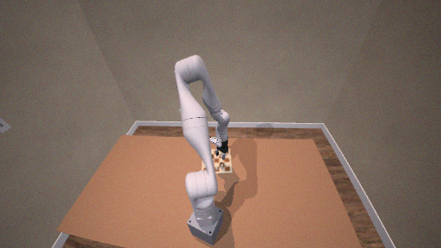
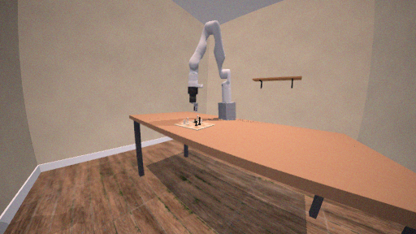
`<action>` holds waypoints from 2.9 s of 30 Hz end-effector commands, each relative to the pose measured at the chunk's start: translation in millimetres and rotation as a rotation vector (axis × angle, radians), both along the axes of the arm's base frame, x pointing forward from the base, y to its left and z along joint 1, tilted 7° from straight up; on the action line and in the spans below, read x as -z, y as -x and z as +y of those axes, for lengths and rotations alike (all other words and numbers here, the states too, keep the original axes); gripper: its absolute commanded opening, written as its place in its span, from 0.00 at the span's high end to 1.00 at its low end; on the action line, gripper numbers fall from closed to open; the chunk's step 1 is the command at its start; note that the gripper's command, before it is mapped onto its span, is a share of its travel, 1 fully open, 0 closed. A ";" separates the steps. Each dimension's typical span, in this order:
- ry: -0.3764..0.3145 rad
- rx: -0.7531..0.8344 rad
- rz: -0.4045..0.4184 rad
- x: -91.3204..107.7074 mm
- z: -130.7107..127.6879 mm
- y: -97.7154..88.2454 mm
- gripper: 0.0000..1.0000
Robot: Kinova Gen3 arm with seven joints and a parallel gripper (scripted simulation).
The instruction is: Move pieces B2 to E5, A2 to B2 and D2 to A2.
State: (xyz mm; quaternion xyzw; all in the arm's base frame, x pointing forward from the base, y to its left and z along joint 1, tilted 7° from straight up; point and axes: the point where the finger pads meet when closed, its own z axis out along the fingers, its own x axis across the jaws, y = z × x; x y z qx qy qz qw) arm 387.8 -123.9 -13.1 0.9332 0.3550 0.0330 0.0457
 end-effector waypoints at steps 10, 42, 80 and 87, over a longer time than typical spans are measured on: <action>0.002 -0.019 -0.003 -0.2 -2.3 -1.0 0.32; 0.002 -0.019 -0.003 -0.2 -2.3 -1.0 0.32; 0.002 -0.019 -0.003 32.1 -4.7 -3.1 0.32; 0.002 -0.019 -0.003 39.7 -5.2 -3.6 0.32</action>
